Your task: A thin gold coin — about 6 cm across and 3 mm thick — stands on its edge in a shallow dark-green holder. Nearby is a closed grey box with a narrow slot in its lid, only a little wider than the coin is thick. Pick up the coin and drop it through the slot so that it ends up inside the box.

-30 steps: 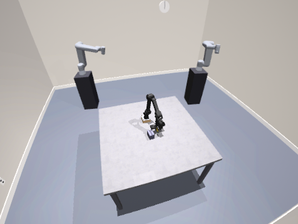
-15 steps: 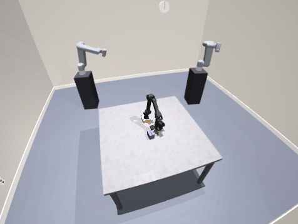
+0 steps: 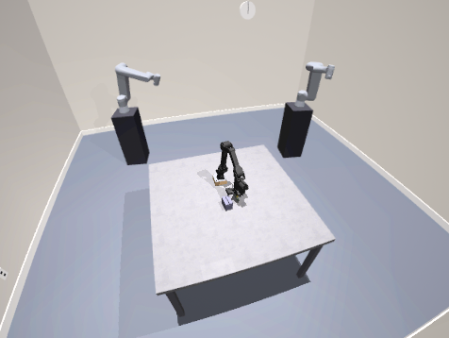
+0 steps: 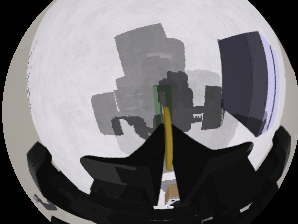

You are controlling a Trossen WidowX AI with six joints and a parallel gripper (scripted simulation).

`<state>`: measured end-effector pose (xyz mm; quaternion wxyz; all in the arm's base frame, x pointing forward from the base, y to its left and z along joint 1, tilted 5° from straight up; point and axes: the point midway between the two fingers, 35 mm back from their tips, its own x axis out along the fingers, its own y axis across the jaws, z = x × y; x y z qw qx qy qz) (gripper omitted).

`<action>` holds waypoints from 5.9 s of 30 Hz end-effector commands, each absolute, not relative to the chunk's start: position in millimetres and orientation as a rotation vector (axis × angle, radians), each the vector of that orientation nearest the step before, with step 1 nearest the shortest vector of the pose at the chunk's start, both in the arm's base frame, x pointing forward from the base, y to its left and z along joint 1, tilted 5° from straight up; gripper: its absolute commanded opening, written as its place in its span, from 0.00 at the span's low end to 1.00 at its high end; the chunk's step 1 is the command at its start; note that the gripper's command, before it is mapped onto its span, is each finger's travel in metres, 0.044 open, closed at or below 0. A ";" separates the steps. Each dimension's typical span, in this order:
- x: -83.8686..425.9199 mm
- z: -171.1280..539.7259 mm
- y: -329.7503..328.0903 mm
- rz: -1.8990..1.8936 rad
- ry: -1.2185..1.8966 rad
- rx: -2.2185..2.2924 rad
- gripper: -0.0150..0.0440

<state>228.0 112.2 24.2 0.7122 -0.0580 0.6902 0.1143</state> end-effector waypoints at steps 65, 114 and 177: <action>279.5 104.3 58.9 0.255 1.519 -0.140 0.25; 307.9 102.6 10.8 0.262 1.517 -0.153 0.25; 306.0 82.4 12.8 0.251 1.521 -0.139 0.25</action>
